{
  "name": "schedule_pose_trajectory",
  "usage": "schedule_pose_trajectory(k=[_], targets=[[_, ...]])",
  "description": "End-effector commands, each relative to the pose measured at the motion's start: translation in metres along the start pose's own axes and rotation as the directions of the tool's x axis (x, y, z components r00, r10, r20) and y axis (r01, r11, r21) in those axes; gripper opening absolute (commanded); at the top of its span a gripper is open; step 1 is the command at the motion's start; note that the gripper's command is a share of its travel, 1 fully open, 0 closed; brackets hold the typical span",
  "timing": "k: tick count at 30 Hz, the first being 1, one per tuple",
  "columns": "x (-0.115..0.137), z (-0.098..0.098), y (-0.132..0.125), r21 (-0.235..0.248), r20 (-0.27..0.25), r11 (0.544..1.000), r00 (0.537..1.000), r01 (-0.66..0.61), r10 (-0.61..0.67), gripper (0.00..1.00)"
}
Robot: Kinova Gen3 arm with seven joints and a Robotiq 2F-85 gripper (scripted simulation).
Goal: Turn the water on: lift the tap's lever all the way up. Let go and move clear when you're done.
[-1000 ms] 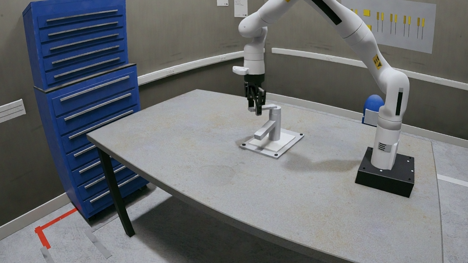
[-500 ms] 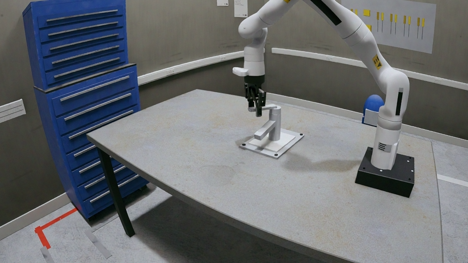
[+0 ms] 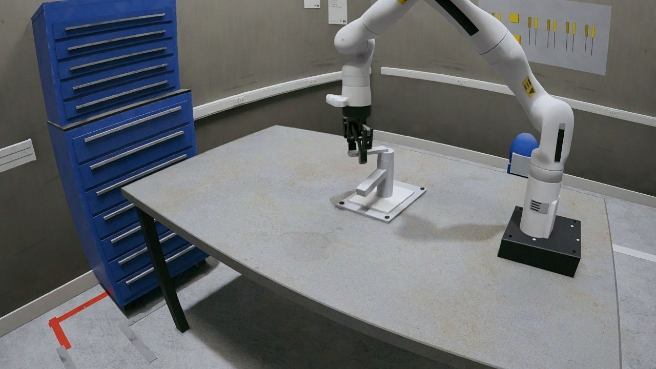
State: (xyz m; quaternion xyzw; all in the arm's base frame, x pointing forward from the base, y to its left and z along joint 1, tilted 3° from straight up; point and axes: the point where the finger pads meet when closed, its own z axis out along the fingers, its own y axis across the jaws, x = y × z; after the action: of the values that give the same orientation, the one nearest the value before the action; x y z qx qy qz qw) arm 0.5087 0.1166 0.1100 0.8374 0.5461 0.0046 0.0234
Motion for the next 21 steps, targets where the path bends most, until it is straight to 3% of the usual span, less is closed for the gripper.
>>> schedule_pose_trajectory(k=[1,20,21], targets=[[0.0003,-0.0009,0.0004,-0.001,-0.001,1.000,1.000,0.000,0.000,0.68],[0.0003,-0.0009,0.0004,-0.001,-0.001,1.000,1.000,0.000,0.000,0.68],[0.0003,-0.0009,0.0004,-0.001,-0.001,1.000,1.000,0.000,0.000,0.10]])
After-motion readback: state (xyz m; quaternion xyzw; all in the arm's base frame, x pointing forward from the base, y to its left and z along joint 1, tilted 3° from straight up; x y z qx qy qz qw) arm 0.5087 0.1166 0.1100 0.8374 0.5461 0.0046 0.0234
